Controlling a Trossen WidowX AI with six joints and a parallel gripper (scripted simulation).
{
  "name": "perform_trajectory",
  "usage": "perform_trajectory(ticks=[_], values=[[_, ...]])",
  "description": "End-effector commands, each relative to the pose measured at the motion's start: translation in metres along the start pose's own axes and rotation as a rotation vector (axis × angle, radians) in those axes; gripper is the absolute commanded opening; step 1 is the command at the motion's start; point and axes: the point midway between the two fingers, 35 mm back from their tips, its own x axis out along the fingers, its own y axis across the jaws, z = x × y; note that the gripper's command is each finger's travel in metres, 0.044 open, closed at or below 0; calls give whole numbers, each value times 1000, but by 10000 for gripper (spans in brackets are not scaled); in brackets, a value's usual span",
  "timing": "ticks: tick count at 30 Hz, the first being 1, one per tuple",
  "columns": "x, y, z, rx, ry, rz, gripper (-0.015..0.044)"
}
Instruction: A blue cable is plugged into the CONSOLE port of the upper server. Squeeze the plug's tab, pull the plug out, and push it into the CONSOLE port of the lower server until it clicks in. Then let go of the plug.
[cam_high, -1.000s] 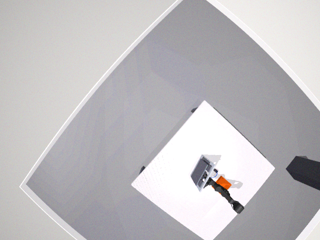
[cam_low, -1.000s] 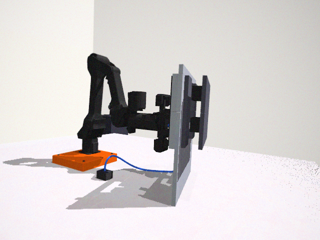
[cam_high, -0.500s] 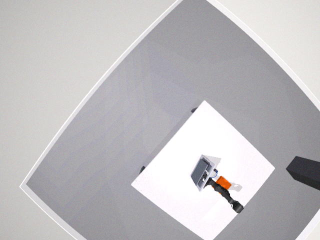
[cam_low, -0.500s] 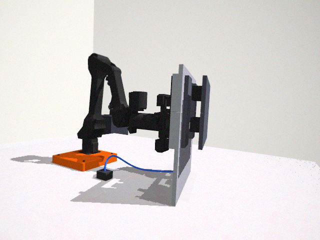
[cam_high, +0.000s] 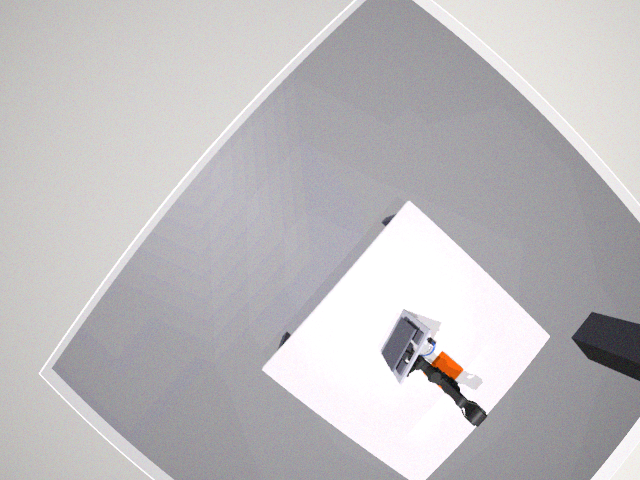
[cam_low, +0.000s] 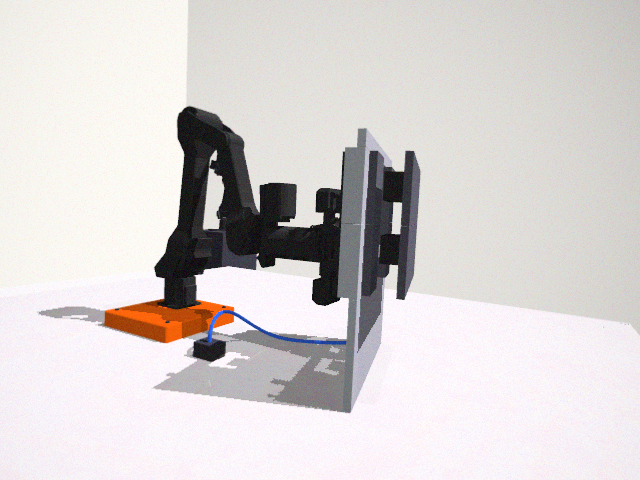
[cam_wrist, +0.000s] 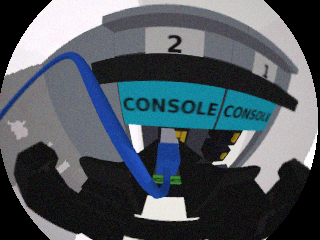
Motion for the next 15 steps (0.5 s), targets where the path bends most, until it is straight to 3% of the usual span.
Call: perform_trajectory(ticks=[1, 15], values=[[2, -3, 0, 3, 4, -11, 0], [5, -3, 1, 3, 3, -12, 0]])
